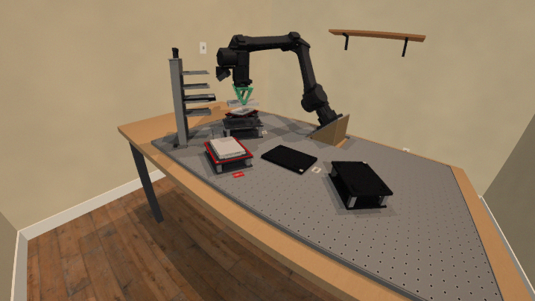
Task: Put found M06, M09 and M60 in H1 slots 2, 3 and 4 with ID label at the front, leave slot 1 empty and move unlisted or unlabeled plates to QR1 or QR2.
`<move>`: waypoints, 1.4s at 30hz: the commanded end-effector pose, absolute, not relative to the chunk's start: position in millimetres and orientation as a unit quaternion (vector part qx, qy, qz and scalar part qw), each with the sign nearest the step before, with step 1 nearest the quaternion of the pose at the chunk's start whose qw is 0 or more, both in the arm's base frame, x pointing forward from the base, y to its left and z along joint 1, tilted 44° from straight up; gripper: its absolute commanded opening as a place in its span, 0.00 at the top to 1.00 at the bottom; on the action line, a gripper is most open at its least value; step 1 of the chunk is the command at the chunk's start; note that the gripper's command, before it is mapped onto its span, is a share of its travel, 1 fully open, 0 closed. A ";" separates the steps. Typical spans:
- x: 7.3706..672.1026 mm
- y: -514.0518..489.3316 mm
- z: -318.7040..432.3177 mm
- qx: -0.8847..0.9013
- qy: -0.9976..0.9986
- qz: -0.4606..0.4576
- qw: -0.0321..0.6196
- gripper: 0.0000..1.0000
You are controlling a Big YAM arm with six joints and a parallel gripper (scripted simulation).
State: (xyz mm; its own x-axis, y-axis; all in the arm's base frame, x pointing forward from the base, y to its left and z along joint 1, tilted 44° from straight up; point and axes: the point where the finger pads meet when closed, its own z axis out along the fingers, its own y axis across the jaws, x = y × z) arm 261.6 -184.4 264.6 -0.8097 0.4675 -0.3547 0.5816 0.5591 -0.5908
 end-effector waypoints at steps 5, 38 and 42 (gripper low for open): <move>260.2 -197.0 263.7 0.297 0.879 -0.363 0.088 0.14; 267.5 -196.6 267.4 0.296 0.879 -0.363 0.094 0.14; 267.7 -196.3 267.3 0.296 0.879 -0.363 0.094 0.14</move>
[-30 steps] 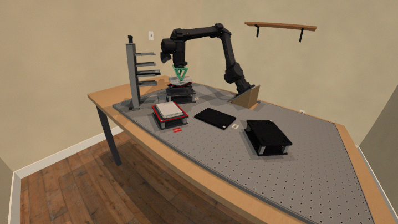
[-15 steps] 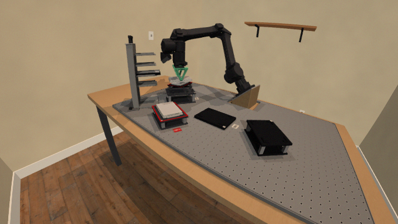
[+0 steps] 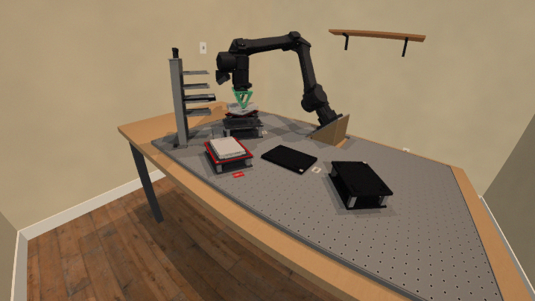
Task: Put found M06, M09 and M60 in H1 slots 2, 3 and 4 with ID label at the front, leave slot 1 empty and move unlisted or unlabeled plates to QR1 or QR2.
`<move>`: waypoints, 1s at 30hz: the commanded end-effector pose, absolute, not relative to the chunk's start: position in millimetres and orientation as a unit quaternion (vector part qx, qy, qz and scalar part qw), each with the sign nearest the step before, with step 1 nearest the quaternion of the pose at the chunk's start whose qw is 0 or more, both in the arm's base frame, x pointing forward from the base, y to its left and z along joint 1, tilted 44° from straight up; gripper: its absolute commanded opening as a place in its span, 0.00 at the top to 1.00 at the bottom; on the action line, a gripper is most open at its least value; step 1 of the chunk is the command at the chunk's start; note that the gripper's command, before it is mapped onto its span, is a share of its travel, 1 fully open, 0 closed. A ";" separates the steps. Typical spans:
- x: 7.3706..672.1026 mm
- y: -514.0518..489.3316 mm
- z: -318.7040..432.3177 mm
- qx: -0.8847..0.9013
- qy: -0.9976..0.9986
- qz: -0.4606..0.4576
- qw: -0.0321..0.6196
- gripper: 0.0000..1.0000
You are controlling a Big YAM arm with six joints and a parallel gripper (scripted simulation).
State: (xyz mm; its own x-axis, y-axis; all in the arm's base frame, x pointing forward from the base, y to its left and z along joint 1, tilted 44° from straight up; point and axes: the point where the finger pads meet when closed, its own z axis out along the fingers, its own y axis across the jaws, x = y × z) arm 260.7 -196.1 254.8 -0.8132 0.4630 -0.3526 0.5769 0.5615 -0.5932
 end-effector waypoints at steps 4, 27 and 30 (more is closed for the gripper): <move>267.8 -196.2 267.1 0.296 0.879 -0.363 0.094 0.14; 263.3 -204.2 248.1 0.293 0.881 -0.363 0.078 0.14; 265.9 -206.2 252.3 0.295 0.880 -0.364 0.083 0.14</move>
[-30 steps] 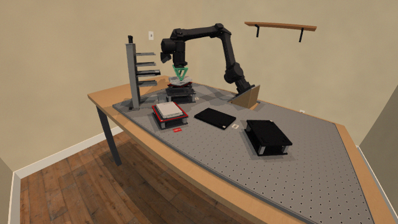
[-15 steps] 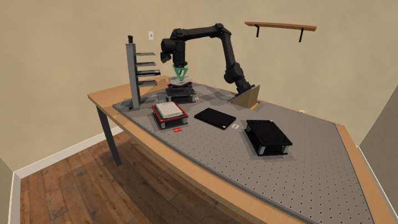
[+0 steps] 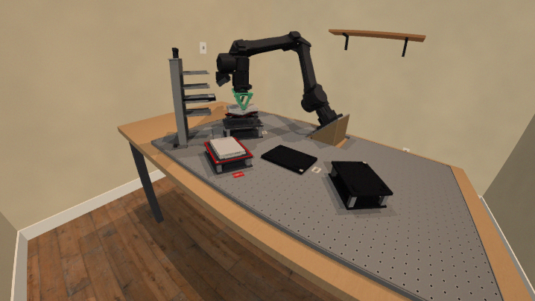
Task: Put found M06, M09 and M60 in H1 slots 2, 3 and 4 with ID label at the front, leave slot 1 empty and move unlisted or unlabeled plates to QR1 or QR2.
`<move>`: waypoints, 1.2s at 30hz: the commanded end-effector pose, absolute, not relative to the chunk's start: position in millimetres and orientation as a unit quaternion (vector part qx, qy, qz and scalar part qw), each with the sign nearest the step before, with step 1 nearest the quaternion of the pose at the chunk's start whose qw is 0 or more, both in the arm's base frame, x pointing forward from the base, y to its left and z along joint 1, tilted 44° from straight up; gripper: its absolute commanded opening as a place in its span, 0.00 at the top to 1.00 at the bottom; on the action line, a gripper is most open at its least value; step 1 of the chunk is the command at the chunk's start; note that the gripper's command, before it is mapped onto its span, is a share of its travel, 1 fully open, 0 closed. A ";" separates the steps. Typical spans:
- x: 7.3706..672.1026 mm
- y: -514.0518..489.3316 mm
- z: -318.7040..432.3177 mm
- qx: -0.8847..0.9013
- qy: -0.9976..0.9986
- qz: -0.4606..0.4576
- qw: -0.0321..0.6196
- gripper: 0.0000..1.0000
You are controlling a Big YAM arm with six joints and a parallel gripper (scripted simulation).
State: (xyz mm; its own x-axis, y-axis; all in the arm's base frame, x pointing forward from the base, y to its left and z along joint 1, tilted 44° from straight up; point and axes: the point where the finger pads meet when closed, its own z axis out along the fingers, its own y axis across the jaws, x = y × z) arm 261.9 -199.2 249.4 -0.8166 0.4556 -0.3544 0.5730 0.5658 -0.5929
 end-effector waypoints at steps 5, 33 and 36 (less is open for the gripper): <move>262.5 -207.6 244.8 0.293 0.881 -0.364 0.078 0.14; 260.0 -218.5 233.2 0.293 0.881 -0.364 0.077 0.14; 260.5 -220.0 232.2 0.293 0.881 -0.364 0.078 0.14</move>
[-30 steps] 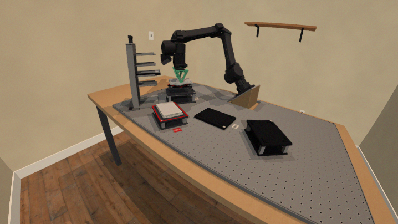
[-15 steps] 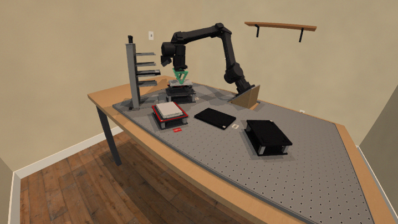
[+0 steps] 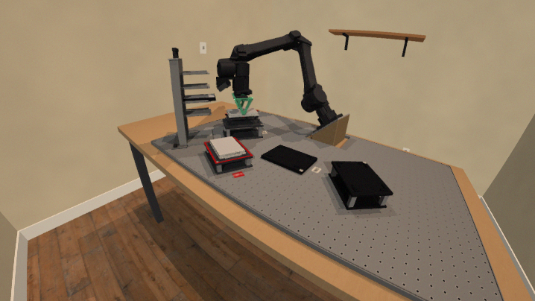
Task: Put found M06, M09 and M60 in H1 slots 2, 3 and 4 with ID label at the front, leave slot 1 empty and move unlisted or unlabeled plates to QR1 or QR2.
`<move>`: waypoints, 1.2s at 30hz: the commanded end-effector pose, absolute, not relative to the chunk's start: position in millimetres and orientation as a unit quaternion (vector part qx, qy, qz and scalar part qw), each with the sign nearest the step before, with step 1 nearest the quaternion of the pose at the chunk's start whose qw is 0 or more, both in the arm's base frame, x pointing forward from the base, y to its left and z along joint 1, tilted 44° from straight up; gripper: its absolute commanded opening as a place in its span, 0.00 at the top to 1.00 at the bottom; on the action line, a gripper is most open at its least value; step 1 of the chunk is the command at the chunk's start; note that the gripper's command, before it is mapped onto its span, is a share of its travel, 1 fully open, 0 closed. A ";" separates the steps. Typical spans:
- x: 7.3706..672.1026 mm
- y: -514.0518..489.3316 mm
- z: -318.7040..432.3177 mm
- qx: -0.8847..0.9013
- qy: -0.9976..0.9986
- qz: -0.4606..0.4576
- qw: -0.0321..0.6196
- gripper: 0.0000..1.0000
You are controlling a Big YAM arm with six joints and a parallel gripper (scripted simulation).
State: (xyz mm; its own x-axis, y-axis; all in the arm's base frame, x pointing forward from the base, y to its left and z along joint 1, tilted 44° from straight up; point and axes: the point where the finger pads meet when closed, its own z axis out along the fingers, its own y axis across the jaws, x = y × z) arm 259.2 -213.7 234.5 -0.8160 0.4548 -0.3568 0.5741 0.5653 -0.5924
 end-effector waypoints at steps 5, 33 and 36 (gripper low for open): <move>260.0 -222.2 229.3 0.293 0.881 -0.364 0.078 0.14; 259.1 -233.1 218.2 0.293 0.881 -0.364 0.079 0.14; 258.9 -234.6 216.8 0.293 0.881 -0.364 0.079 0.14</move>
State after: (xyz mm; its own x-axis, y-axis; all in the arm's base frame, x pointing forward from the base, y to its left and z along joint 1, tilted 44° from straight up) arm 258.1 -228.1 220.1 -0.8152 0.4543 -0.3593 0.5755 0.5644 -0.5918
